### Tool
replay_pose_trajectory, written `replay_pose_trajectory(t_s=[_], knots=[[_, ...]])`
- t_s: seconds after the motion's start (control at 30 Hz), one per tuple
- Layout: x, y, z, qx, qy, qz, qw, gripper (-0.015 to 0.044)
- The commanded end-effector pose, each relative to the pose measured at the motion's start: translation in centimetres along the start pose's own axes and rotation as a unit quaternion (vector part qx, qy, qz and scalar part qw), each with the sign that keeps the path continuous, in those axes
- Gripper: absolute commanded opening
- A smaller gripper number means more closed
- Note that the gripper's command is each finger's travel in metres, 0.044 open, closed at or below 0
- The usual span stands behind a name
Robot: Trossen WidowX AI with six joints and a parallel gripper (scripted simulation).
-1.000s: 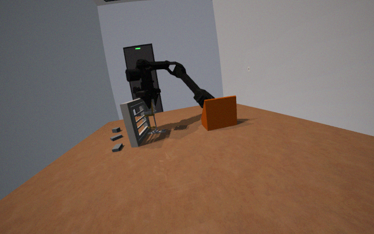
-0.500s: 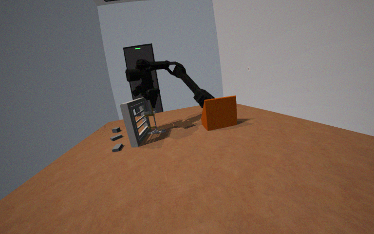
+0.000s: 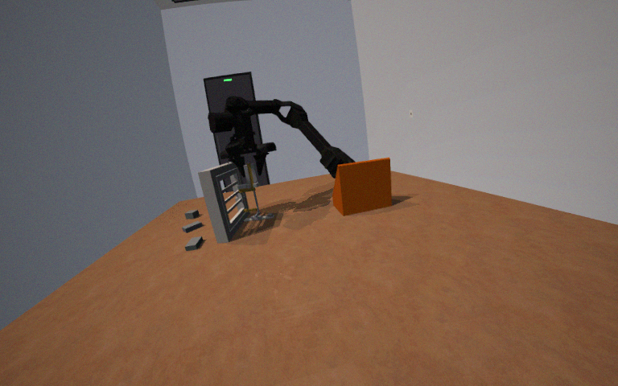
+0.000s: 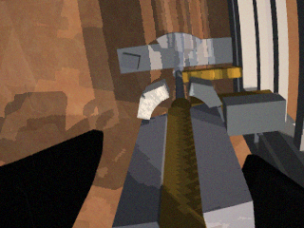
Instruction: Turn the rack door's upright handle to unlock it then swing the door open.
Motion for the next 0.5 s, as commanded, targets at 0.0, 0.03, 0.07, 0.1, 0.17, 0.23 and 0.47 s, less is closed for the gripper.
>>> replay_pose_trajectory(t_s=[0.0,0.03,0.07,0.1,0.17,0.23,0.47], knots=[[-0.3,-0.35,-0.02,0.088,-0.001,0.0,0.996,0.0286],[-0.3,-0.35,-0.02,0.113,-0.001,0.0,0.994,0.0286],[-0.3,-0.35,-0.02,0.137,-0.001,0.0,0.991,0.0286],[-0.3,-0.35,-0.02,0.162,-0.001,0.0,0.987,0.0286],[-0.3,-0.35,-0.02,0.206,-0.001,0.0,0.978,0.0286],[-0.3,-0.35,-0.02,0.222,-0.001,0.0,0.975,0.0286],[-0.3,-0.35,-0.02,0.222,-0.001,0.0,0.975,0.0272]])
Point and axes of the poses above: the point midway between the two fingers, 35 mm back from their tips, its own x axis back along the fingers, its own y axis across the jaws, z = x × y, the point moved 5 cm from there along x, back along the fingers, and after that the axes turned 7 degrees about -x, right-handed, at the moved point
